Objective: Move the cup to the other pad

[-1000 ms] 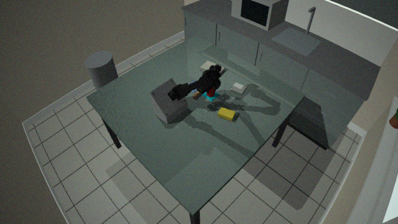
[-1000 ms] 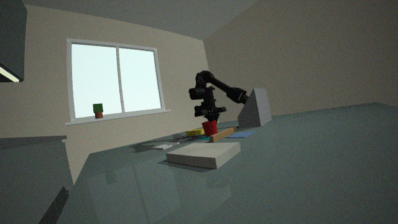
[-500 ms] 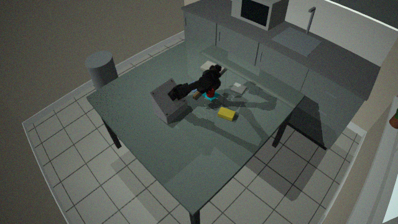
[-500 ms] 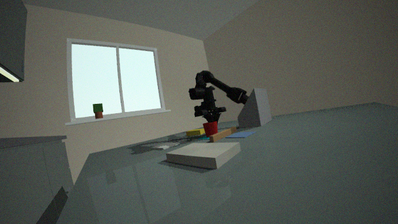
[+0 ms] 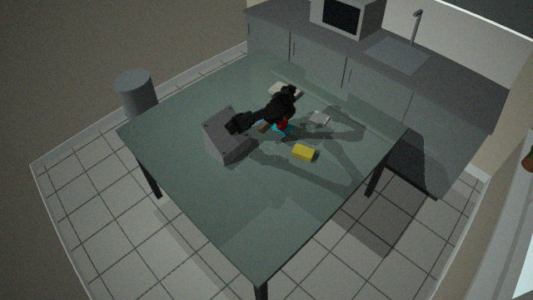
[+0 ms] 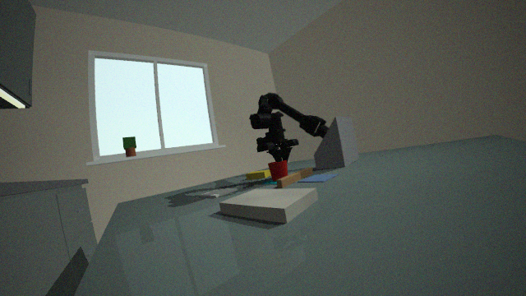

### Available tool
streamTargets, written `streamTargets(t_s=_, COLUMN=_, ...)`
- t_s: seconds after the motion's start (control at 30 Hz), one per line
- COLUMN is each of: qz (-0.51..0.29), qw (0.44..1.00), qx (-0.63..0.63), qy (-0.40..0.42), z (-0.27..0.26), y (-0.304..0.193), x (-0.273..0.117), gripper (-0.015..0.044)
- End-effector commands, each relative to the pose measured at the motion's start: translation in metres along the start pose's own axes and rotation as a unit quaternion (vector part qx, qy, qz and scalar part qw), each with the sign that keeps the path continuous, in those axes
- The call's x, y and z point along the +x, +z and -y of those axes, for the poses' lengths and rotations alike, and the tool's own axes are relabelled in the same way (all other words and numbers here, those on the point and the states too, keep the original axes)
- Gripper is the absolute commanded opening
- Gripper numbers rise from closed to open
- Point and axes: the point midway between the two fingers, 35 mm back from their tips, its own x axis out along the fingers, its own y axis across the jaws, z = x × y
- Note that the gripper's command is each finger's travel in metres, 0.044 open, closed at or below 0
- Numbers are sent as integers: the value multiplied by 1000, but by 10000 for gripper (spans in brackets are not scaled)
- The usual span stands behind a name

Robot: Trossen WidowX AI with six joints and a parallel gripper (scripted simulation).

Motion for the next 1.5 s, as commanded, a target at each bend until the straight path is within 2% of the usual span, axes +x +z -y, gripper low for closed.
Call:
streamTargets(t_s=0.0, qz=0, qw=1000, qx=4, qy=2, z=-2, y=0, x=-6, gripper=128)
streamTargets(t_s=1.03, qz=2, qw=1000, qx=1, qy=1, z=0, y=-3, x=-43, gripper=128)
streamTargets(t_s=1.4, qz=2, qw=1000, qx=-3, qy=0, z=0, y=-3, x=-43, gripper=416)
streamTargets(t_s=1.47, qz=1, qw=1000, qx=-3, qy=0, z=-1, y=-3, x=-49, gripper=440)
